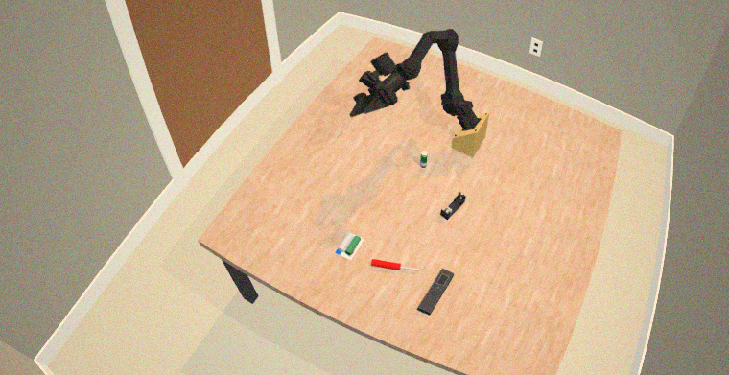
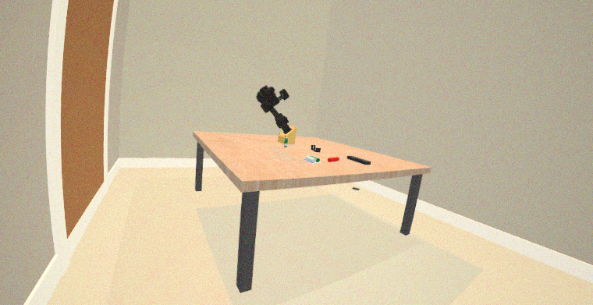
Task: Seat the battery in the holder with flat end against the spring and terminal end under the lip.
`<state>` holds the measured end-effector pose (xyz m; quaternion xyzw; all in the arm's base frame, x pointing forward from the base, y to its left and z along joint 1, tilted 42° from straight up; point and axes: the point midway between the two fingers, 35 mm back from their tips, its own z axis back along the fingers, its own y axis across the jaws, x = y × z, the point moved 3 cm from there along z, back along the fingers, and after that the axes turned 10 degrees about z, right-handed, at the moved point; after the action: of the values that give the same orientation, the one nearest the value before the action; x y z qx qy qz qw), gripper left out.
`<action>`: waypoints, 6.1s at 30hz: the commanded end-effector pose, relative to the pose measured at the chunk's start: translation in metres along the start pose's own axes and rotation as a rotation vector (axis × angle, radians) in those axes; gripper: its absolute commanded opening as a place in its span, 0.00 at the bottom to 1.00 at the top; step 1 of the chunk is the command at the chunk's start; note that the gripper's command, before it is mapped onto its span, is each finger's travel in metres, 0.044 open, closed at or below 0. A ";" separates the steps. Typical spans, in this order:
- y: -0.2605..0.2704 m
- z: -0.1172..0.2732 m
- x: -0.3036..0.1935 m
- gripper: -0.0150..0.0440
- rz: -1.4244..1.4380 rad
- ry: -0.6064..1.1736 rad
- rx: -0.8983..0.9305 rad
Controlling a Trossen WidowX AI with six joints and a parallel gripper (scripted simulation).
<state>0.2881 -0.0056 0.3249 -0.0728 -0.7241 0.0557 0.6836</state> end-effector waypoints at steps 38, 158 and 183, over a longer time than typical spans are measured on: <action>0.015 0.114 -0.158 0.25 0.434 1.466 -0.412; 0.053 0.096 -0.261 0.65 1.661 1.530 0.895; 0.043 0.093 -0.278 0.65 1.660 1.528 0.896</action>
<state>0.2134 -0.0067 0.0449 -0.2885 0.2070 0.6622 0.6599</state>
